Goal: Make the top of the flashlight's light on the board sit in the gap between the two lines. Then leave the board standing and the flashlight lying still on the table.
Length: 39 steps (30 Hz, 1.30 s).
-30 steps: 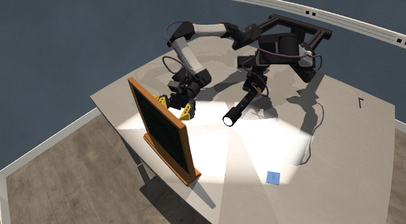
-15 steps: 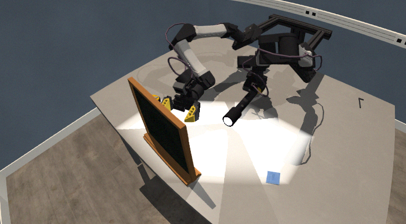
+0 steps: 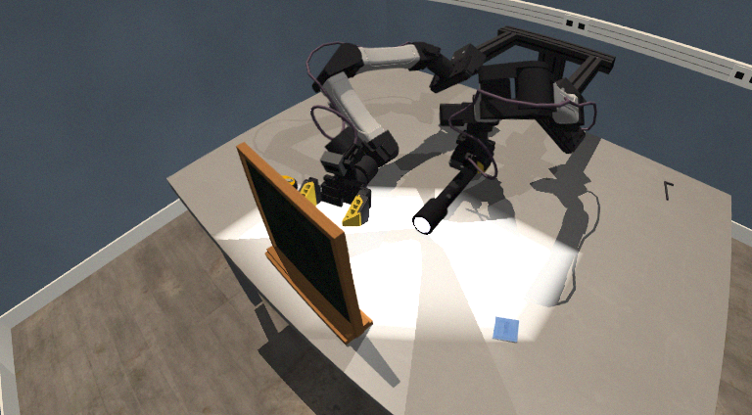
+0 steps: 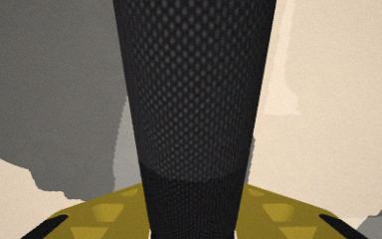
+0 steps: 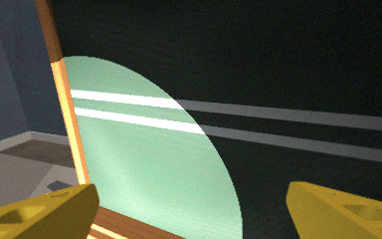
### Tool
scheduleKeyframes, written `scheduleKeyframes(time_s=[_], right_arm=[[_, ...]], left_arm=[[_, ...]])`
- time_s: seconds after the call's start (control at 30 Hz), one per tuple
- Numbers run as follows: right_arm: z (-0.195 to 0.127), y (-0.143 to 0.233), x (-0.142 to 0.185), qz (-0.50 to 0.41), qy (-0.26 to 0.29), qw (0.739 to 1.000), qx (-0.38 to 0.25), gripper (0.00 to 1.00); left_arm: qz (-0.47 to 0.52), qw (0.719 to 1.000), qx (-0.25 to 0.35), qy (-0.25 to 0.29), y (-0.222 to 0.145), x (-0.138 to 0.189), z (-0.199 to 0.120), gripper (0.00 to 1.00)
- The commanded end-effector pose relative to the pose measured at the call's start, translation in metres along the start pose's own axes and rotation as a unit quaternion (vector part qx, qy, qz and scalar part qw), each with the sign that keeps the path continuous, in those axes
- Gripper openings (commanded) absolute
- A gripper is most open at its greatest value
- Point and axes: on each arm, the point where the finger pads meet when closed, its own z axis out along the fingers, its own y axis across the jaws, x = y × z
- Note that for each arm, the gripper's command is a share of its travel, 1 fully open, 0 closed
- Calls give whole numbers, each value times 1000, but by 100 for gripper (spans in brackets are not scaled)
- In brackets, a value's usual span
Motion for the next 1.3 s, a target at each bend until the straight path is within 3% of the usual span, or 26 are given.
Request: scheduleKeyframes(time_s=[0.0,0.37,0.5,0.67,1.07,1.1,1.27], right_arm=[[11,-19,-30,-14,-32,999,23,100],[9,-29,-25,-18,-27,999,29,100],[5,-11,-14,-8,-15,1000,12,100],[4,-24,-13,-15,-12,1000,21,100],[4,-12,-11,-8,-11,1000,11,100],[16,-6,-33,18,-20,1000,4,100],[22,32,-9,119,79,989,-45,100]], left_arm=[[-10,1000,4,-11,-8,-9,2,30],[-10,1000,4,-11,-8,-9,2,30],[-10,1000,4,-11,-8,-9,2,30],[-10,1000,4,-11,-8,-9,2,30],[-10,1000,4,-11,-8,-9,2,30],[-10,1000,4,-11,-8,-9,2,30],[-10,1000,4,-11,-8,-9,2,30]])
